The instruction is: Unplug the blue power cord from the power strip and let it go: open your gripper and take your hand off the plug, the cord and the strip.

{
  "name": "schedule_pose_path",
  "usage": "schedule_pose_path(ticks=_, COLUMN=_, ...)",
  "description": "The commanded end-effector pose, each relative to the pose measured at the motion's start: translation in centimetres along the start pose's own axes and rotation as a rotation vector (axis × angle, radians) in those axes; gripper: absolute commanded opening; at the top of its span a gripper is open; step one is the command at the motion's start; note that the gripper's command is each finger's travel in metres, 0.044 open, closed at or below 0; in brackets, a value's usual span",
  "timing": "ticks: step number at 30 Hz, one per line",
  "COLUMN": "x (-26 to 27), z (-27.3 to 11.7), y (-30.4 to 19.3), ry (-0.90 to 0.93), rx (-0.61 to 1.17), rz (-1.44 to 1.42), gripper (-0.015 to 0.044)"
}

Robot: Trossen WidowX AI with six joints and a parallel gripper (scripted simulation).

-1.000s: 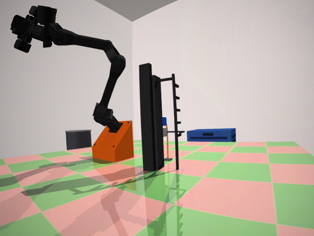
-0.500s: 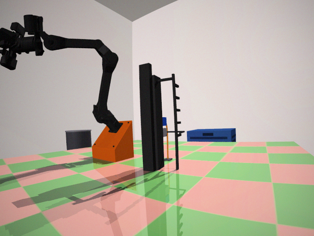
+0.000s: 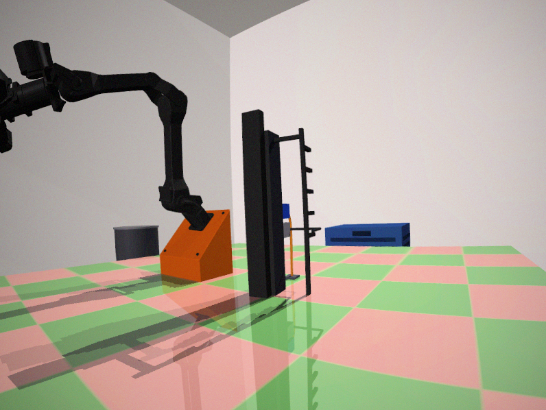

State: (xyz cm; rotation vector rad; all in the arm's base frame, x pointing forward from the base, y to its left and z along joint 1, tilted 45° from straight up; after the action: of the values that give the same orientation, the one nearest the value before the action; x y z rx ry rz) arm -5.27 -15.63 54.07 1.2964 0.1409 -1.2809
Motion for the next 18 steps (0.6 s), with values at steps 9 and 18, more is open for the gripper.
schedule_pose_path(ticks=9, x=7.9, z=-0.4, y=4.6, ry=0.339, rx=-0.184, rz=0.067, gripper=0.0160)
schedule_pose_path(ticks=18, x=13.0, z=-3.3, y=8.5, ry=0.573, rx=-0.328, rz=0.090, gripper=0.0160)
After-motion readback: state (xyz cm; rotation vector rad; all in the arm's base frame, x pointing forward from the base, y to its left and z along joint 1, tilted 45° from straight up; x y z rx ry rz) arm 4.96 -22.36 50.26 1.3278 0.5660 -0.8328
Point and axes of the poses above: the point midway between the two fingers, 35 mm back from their tips, its own z axis out along the fingers, its own x axis across the jaws, y = z × x, the point moved 7 cm from there along -z, back along the fingers, and after that the axes turned 2 degrees about -z, right-handed, at the moved point
